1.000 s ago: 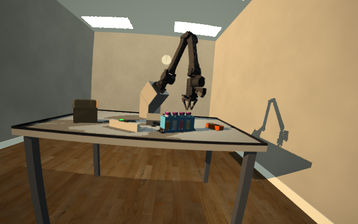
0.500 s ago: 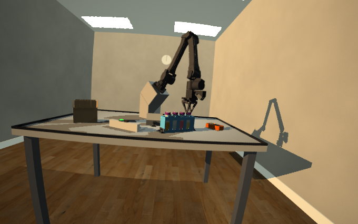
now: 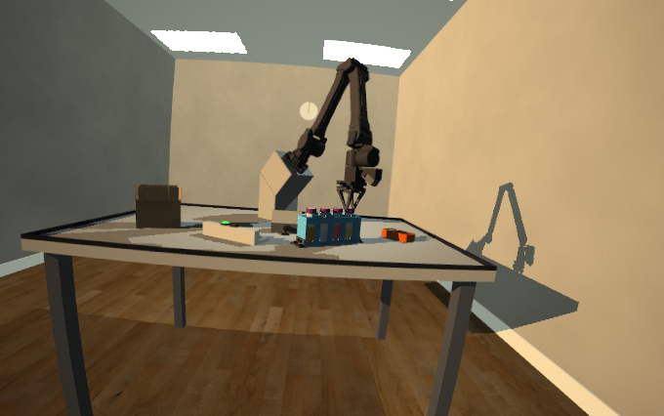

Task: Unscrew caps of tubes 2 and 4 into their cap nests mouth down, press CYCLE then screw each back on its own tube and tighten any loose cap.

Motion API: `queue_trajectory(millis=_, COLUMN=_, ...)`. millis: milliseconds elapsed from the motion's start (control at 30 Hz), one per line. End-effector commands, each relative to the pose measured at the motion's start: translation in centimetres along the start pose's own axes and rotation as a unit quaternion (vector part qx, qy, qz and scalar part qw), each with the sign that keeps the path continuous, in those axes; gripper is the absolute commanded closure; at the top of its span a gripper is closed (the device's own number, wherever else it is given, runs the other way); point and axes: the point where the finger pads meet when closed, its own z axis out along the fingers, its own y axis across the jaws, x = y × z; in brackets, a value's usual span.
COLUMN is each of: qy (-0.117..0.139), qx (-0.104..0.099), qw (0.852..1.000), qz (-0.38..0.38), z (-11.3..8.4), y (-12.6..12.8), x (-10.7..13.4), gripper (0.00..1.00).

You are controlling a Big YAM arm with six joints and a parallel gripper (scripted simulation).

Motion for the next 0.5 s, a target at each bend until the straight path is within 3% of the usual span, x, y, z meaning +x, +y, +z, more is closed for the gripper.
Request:
queue_trajectory(millis=0, qy=-0.017, qx=0.003, qw=1.000, qz=-0.003, z=0.14, y=-0.31, x=-2.03, gripper=0.51)
queue_trajectory(millis=467, qy=-0.014, qx=0.001, qw=1.000, qz=-0.003, z=0.92, y=0.03, x=-1.79, gripper=0.51)
